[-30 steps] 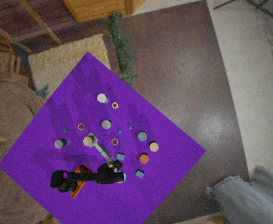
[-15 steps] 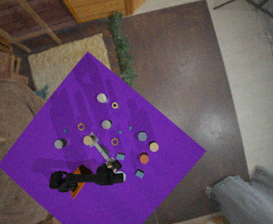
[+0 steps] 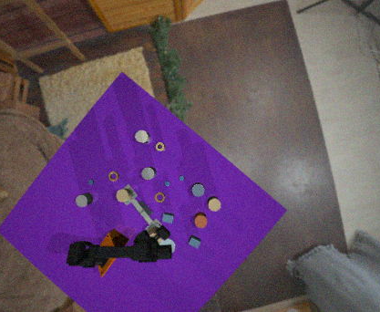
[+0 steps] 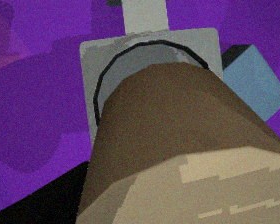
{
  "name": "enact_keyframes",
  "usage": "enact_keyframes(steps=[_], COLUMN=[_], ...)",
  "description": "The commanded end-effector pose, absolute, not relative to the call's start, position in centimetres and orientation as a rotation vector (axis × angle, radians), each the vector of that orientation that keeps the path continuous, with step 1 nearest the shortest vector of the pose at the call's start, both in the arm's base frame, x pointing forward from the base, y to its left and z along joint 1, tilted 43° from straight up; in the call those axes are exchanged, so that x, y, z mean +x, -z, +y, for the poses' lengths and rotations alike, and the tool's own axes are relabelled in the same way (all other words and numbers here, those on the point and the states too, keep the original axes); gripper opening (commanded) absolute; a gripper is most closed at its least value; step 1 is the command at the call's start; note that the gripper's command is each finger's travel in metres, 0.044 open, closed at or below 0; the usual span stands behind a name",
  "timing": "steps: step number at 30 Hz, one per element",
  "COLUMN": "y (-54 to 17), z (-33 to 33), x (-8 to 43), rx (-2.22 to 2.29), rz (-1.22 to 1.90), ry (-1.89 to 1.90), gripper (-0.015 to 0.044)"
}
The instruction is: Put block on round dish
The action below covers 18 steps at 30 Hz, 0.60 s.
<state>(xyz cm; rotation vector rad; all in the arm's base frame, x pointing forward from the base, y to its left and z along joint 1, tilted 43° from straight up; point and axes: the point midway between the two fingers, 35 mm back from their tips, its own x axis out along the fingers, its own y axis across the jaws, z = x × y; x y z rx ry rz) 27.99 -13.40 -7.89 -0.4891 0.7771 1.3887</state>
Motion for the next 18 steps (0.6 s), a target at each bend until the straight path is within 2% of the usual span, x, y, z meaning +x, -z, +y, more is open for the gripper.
enact_keyframes(steps=[1,18], y=[7.2,5.5], z=[-14.1,-15.4], x=[28.1,27.9], rx=[-0.506,-0.505], rz=[0.777,0.777], ry=[-1.384,-1.385], gripper=[0.0000,0.0000])
